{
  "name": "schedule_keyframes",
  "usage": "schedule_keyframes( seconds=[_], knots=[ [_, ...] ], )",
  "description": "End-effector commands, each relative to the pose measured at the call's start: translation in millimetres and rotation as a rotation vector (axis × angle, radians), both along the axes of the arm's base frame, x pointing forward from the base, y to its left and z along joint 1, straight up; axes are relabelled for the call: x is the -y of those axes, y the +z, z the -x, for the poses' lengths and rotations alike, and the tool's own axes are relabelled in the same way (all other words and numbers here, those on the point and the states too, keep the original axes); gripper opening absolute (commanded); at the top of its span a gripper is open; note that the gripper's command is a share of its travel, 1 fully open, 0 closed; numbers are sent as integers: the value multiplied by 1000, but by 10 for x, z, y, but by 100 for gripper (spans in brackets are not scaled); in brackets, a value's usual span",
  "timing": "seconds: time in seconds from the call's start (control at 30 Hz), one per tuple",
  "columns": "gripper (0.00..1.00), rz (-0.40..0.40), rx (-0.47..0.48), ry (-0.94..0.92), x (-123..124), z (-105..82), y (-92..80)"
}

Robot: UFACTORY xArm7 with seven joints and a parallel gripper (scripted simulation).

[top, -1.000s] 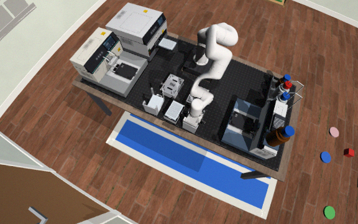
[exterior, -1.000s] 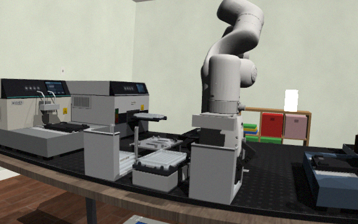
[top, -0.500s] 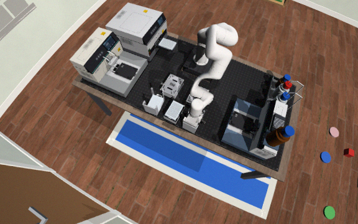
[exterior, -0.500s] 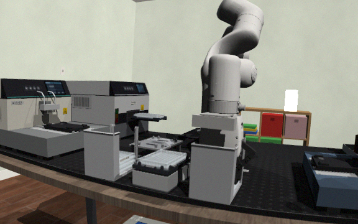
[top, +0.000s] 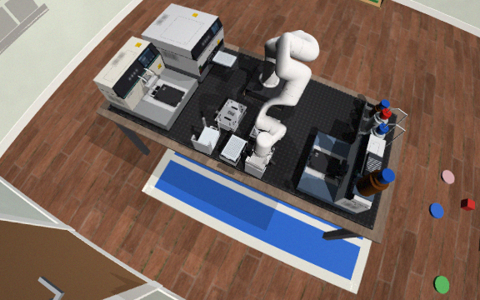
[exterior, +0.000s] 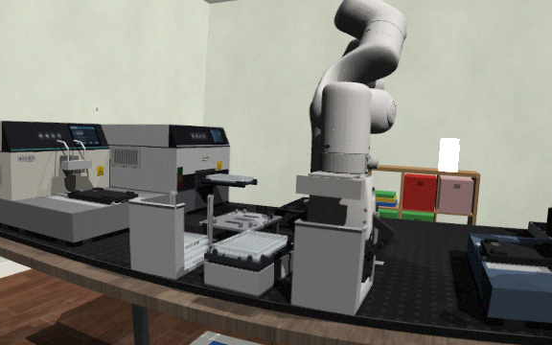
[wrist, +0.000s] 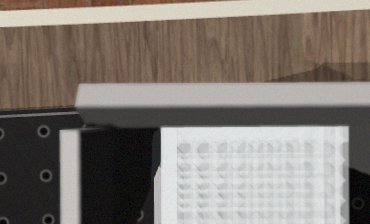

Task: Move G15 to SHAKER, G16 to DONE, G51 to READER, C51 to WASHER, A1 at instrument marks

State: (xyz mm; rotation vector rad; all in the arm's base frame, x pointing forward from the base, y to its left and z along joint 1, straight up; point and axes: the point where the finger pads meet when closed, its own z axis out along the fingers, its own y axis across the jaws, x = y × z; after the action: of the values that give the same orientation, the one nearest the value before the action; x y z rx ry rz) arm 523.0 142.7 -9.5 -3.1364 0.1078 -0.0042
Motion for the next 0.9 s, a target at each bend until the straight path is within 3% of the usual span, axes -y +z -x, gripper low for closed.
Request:
schedule_keyframes(
  seconds=[0.0,0.87],
  knots=[
    [0,-2,5,0,-3,-20,39],
    [0,-2,5,0,-2,-20,112]
  ],
)
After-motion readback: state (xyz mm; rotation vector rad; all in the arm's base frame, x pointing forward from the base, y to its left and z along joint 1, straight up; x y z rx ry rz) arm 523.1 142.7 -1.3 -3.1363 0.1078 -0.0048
